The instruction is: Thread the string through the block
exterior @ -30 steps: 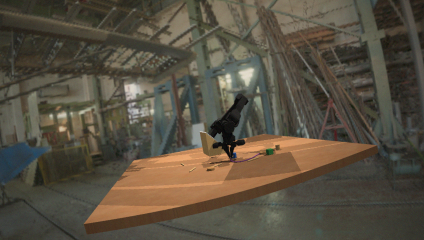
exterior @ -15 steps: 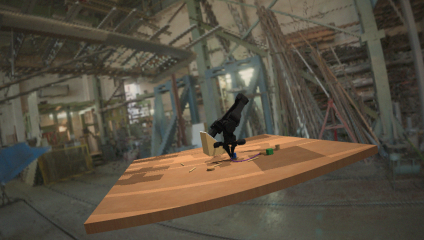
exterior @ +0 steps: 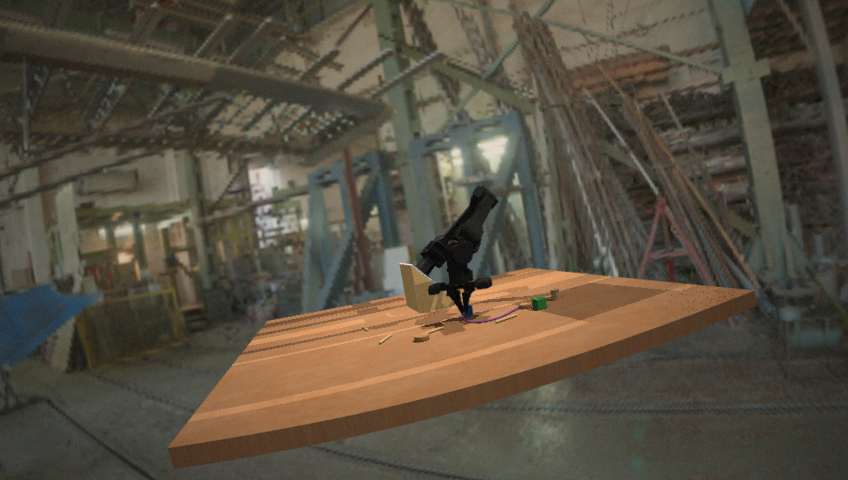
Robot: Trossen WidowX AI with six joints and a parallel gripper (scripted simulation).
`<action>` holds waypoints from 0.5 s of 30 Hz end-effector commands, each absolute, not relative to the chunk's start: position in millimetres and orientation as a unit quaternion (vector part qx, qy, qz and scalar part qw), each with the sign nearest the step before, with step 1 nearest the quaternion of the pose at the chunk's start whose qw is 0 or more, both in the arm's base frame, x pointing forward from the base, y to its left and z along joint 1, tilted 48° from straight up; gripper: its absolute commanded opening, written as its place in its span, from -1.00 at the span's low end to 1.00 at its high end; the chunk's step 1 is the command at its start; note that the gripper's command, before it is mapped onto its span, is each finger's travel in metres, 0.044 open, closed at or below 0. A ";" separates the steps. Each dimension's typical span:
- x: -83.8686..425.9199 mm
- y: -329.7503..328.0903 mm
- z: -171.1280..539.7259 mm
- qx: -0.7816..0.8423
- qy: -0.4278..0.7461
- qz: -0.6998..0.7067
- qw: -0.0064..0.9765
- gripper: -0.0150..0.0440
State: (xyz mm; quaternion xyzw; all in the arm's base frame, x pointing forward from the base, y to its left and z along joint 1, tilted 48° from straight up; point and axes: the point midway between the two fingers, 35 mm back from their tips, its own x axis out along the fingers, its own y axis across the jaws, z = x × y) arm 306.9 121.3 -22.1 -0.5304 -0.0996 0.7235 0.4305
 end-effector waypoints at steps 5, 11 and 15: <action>307.2 121.2 -22.1 -0.531 -0.100 0.723 0.431 -0.08; 313.9 78.7 14.5 -0.532 -0.097 0.723 0.429 -0.08; 313.3 61.7 31.3 -0.531 -0.098 0.724 0.429 -0.08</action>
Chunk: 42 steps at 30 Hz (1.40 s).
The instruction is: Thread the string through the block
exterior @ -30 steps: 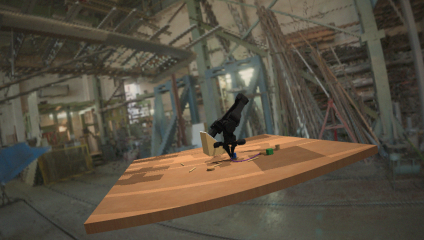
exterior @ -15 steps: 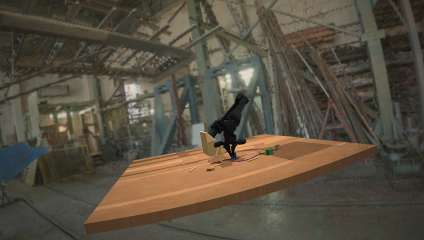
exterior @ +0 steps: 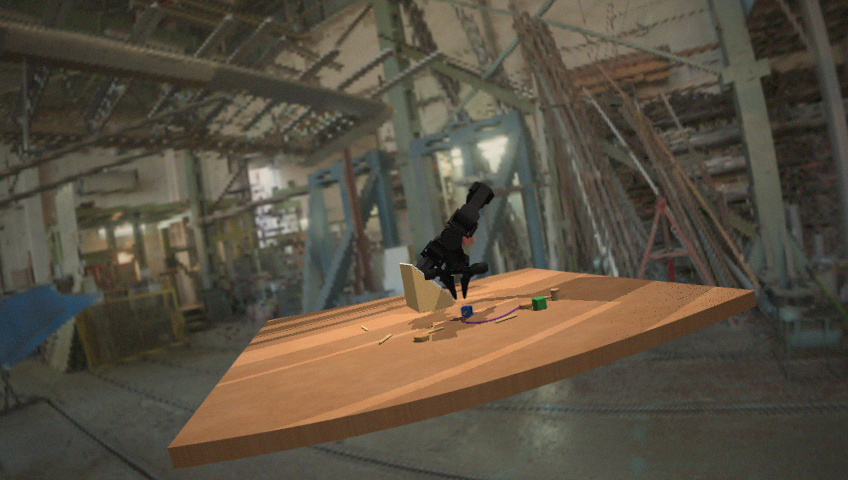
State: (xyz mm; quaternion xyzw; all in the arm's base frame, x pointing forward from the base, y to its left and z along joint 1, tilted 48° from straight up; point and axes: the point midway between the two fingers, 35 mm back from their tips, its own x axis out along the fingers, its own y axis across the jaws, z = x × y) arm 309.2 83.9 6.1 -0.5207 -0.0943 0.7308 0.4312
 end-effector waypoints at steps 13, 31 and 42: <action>309.6 65.9 28.4 -0.492 -0.044 0.732 0.469 -0.08; 285.9 74.3 43.1 -0.026 0.476 0.558 0.679 -0.08; 277.5 77.0 47.5 0.154 0.606 0.414 0.662 -0.08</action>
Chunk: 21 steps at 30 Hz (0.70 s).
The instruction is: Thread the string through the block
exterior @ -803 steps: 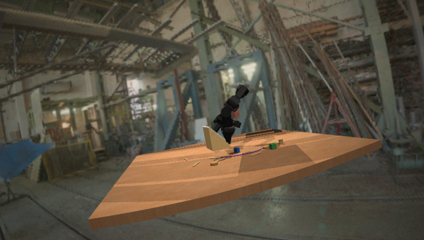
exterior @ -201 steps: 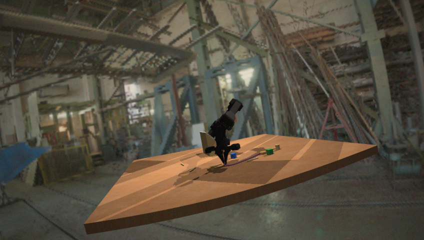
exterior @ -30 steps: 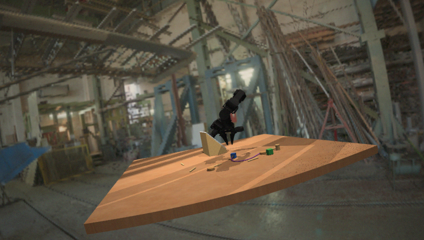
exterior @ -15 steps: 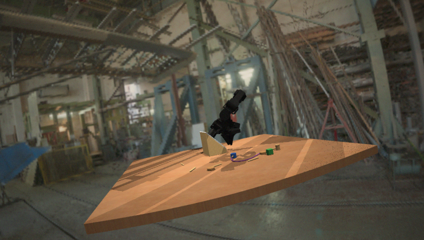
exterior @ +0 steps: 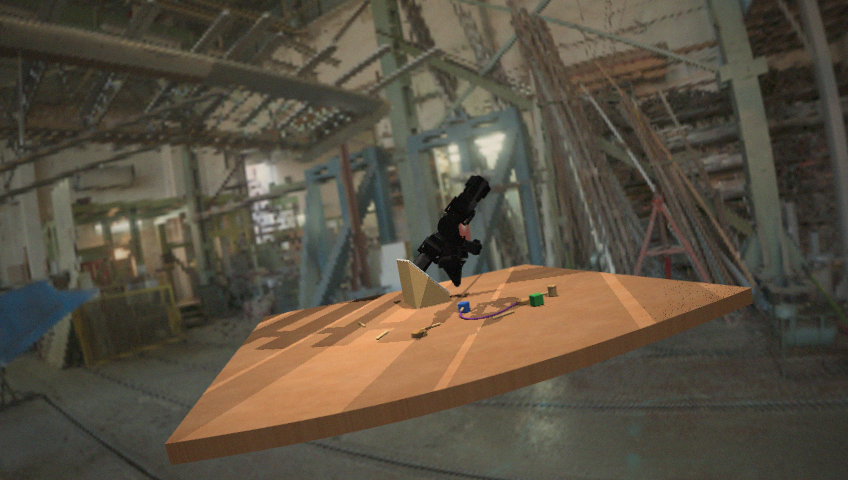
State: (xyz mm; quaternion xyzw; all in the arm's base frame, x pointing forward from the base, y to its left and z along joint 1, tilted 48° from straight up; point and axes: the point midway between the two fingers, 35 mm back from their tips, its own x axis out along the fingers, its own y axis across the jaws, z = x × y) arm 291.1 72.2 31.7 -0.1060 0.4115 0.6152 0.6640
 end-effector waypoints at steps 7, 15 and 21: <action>272.8 78.5 49.7 0.264 0.667 0.306 0.626 -0.08; 267.1 80.3 52.3 0.380 0.713 0.173 0.563 -0.08; 265.2 80.8 53.1 0.433 0.727 0.102 0.524 -0.08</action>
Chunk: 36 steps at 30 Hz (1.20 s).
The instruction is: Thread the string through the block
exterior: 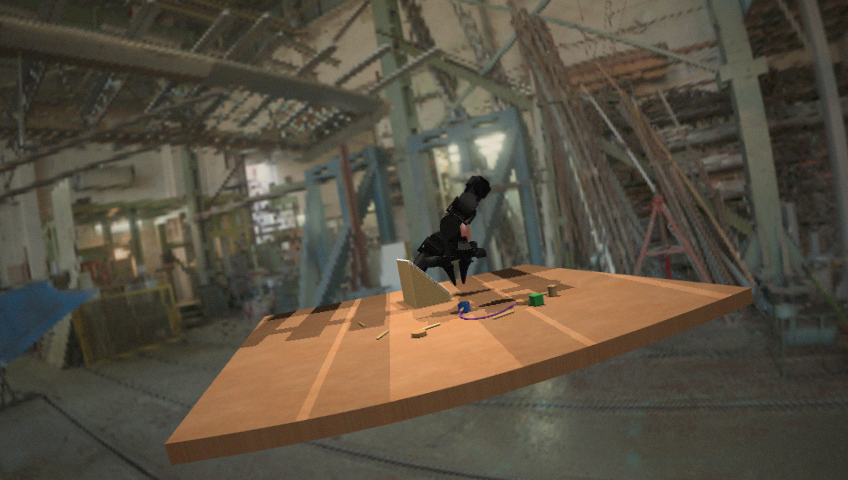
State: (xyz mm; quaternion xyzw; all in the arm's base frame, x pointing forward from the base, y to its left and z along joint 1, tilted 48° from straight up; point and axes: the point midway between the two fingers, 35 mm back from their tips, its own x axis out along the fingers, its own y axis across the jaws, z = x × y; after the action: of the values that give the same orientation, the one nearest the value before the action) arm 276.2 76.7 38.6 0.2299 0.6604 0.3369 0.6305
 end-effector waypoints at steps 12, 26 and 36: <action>265.2 80.8 53.1 0.433 0.727 0.102 0.524 -0.08; 265.7 86.9 46.7 0.433 0.727 0.101 0.524 -0.08; 265.9 98.8 35.0 0.432 0.726 0.100 0.525 -0.08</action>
State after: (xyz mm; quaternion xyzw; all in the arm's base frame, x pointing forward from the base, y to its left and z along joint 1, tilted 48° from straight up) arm 267.2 94.2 40.5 0.4289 0.7250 0.1023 0.5291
